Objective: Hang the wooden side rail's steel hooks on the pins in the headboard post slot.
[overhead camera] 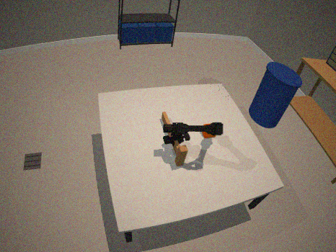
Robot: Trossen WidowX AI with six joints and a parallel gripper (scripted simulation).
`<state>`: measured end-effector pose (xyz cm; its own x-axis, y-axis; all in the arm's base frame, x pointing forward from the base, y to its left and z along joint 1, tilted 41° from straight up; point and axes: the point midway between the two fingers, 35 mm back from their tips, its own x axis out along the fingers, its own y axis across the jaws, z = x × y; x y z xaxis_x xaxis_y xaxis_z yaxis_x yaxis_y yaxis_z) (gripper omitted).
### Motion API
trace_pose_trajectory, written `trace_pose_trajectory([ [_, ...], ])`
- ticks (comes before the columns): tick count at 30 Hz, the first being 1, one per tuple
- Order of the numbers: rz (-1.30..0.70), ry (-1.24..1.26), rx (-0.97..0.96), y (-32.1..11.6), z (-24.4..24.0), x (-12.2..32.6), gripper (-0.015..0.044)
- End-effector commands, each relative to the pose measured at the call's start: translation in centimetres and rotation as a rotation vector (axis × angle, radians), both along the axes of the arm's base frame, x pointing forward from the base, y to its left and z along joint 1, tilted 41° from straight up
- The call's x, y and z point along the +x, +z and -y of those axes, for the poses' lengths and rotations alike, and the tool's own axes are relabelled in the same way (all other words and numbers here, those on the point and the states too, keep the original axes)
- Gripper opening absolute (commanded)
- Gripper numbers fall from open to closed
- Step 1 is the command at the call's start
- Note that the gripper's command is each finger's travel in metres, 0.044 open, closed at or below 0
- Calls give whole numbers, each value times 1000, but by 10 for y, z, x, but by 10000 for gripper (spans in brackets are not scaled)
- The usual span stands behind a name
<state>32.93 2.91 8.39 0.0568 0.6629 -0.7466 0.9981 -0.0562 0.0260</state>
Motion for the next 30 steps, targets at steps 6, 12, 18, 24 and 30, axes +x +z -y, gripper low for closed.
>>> trace_pose_trajectory([
  [6,21,-9,-11,7,6,3,0],
  [12,21,-9,-11,7,7,3,0],
  [18,21,-9,-11,7,6,4,0],
  [24,21,-9,-11,7,5,4,0],
  [30,21,-9,-11,7,4,5,0],
])
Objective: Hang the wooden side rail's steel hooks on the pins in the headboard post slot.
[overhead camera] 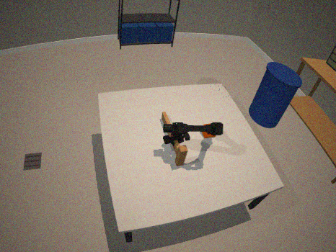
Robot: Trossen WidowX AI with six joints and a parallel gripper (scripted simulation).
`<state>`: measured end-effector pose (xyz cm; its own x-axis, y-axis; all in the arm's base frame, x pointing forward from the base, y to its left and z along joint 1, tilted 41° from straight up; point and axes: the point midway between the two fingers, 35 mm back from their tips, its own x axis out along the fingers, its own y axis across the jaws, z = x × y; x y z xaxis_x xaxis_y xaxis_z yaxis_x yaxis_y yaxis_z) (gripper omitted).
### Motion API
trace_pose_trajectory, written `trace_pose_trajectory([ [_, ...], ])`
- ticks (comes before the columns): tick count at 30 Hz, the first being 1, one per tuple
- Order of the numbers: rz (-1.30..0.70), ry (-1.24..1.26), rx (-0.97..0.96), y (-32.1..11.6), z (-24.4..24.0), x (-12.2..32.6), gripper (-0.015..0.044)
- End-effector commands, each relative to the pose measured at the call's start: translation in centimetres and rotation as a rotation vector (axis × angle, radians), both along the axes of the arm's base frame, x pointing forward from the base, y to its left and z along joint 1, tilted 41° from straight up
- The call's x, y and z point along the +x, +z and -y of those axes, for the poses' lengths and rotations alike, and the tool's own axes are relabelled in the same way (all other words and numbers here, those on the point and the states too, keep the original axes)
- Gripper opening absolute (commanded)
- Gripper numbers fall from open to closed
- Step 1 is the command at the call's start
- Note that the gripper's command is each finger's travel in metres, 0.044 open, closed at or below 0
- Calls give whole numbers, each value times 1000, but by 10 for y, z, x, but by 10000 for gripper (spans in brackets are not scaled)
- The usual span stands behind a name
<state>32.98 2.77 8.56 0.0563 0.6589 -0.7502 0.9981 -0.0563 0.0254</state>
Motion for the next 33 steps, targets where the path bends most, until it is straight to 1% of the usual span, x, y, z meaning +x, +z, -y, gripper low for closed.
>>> trace_pose_trajectory([
  [1,22,-8,-5,5,2,5,0],
  [33,22,-8,-5,7,-1,8,0],
])
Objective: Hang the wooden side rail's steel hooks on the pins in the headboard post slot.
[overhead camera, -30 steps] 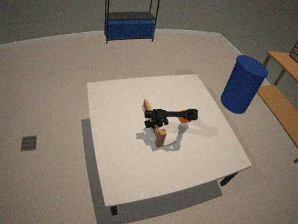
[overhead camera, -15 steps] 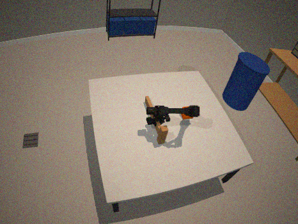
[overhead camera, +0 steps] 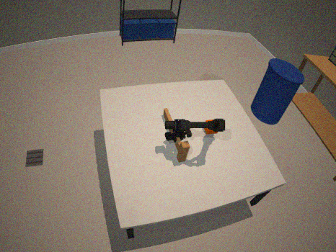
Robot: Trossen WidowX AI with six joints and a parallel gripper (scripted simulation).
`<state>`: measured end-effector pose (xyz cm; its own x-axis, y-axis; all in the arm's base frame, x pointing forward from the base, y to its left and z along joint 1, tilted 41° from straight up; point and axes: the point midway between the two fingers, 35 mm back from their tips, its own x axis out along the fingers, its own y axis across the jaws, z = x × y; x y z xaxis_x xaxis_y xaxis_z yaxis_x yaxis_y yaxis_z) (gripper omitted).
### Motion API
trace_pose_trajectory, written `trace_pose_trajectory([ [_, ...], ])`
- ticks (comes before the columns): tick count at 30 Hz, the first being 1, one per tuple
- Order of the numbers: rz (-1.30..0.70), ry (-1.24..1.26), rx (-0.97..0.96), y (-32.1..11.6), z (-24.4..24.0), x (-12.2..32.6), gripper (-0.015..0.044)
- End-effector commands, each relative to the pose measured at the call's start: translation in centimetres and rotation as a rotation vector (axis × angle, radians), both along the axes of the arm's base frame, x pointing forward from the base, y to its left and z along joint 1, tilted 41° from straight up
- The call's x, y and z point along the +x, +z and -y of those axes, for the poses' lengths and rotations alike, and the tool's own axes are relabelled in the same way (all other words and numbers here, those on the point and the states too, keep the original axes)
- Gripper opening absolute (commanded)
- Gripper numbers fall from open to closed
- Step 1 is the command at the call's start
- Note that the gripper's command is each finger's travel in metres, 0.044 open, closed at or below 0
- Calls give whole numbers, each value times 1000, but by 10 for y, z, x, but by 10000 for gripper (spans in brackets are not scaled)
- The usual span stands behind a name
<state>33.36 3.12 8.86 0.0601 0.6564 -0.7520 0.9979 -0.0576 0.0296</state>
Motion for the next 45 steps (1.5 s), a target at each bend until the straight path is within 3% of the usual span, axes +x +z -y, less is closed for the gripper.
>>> trace_pose_trajectory([
  [1,19,-7,-2,4,3,5,0],
  [45,18,-7,-2,8,-1,4,0],
])
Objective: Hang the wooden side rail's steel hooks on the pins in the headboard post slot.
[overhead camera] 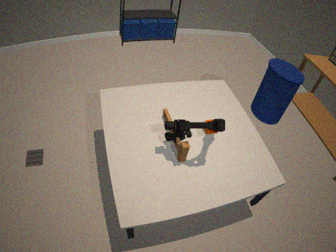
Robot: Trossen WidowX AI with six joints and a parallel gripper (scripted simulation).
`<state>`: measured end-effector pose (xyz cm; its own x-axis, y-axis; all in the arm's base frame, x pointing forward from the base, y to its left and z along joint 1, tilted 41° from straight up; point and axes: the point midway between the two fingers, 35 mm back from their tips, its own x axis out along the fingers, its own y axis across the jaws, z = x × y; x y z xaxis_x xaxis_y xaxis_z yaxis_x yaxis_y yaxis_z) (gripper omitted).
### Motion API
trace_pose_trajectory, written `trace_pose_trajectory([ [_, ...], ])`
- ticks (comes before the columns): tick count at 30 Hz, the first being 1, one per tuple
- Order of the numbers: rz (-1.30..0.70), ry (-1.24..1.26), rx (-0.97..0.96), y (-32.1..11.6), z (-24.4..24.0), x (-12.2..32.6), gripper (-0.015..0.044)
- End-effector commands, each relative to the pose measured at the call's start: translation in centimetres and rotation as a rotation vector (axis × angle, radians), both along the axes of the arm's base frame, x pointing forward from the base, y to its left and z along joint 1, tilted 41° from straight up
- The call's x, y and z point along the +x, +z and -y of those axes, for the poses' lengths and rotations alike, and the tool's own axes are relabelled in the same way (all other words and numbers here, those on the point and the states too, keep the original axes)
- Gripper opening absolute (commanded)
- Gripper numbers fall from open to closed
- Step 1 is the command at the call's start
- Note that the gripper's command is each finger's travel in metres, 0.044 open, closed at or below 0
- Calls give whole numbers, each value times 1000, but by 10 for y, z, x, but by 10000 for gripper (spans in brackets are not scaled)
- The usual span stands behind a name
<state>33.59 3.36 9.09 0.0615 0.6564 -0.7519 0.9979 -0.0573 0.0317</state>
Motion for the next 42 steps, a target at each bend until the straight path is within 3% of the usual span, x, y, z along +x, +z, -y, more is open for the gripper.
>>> trace_pose_trajectory([
  [1,16,-7,-2,6,2,2,0],
  [42,16,-7,-2,9,-2,2,0],
])
